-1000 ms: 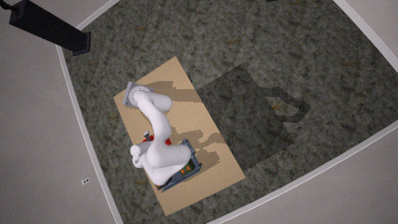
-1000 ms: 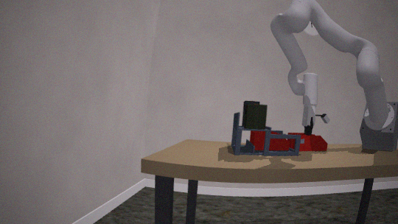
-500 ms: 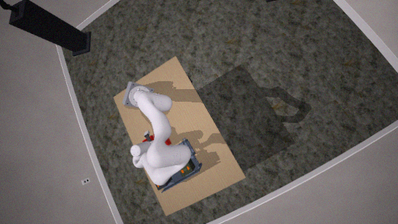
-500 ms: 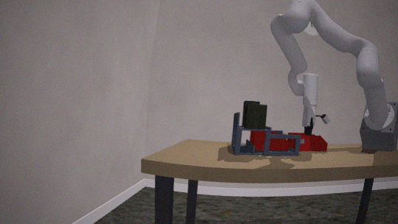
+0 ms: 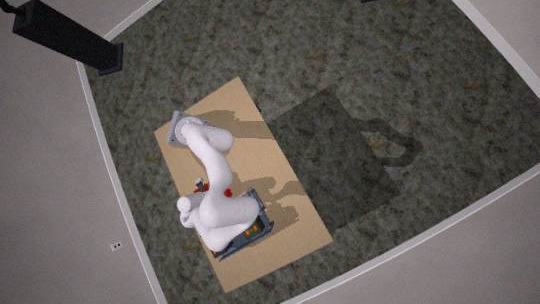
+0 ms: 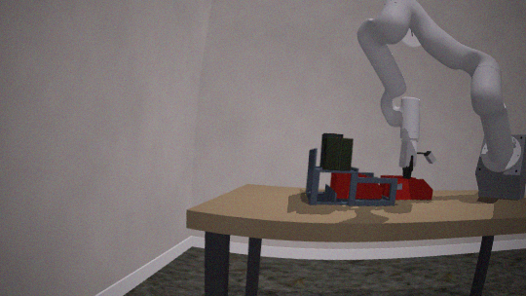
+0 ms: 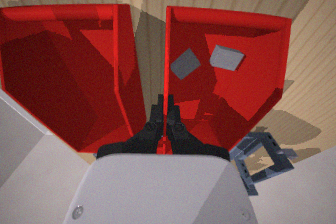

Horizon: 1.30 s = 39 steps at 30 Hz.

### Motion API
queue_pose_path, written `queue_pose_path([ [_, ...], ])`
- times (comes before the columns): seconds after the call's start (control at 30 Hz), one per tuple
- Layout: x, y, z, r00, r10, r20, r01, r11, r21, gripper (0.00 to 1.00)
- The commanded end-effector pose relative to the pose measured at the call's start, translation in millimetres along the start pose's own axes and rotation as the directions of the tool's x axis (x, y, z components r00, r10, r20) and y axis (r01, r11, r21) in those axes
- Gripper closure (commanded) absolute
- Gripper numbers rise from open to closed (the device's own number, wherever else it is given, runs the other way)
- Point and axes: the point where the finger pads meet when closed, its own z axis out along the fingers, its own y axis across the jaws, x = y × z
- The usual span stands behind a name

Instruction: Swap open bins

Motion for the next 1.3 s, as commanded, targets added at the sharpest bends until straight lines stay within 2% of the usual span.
queue_pose_path([
  [0.0, -0.3, -0.3, -0.3, 1.0, 0.0, 0.001, 0.0, 1.0, 0.001, 1.0],
  [0.67, -0.3, -0.3, -1.3, 1.0, 0.0, 0.001, 0.0, 1.0, 0.001, 1.0],
  [1.1, -0.3, -0.3, -27.9, 1.0, 0.0, 0.001, 0.0, 1.0, 0.001, 1.0],
  [1.27, -0.3, -0.3, -31.5, 1.0, 0.0, 0.001, 0.0, 1.0, 0.001, 1.0],
])
